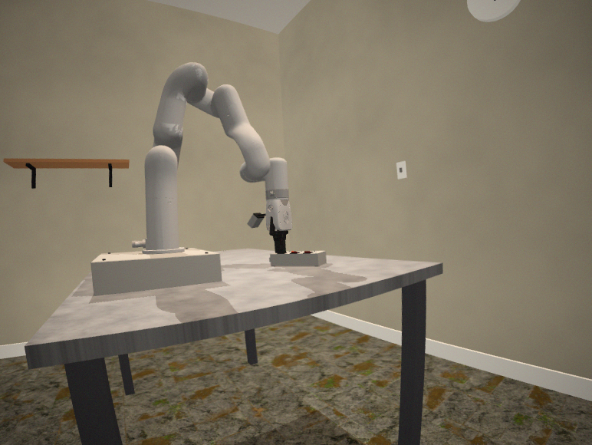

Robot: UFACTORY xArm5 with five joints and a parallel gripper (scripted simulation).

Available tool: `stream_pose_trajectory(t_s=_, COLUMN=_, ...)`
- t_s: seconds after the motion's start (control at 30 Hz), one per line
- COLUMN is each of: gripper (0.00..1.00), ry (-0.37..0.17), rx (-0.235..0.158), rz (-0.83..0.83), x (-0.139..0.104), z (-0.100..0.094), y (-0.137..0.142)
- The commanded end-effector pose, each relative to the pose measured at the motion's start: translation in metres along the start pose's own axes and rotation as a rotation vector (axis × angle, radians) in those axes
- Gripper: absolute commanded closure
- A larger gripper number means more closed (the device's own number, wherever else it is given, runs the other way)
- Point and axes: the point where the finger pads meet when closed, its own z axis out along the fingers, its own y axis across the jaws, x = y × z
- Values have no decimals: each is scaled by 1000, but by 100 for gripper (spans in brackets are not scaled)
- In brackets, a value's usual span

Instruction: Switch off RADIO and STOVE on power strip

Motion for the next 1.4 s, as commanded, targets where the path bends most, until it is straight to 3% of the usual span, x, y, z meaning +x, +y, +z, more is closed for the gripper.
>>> stream_pose_trajectory(t_s=0.0, gripper=100, ry=-1, rx=-1, rz=0, x=-1, z=0, y=1)
stream_pose_trajectory(t_s=0.4, gripper=100, ry=-1, rx=-2, rz=0, x=-1, z=-13, y=1)
stream_pose_trajectory(t_s=0.73, gripper=100, ry=-1, rx=-2, rz=0, x=-1, z=-37, y=1)
stream_pose_trajectory(t_s=1.37, gripper=100, ry=-1, rx=-2, rz=0, x=-1, z=-39, y=1)
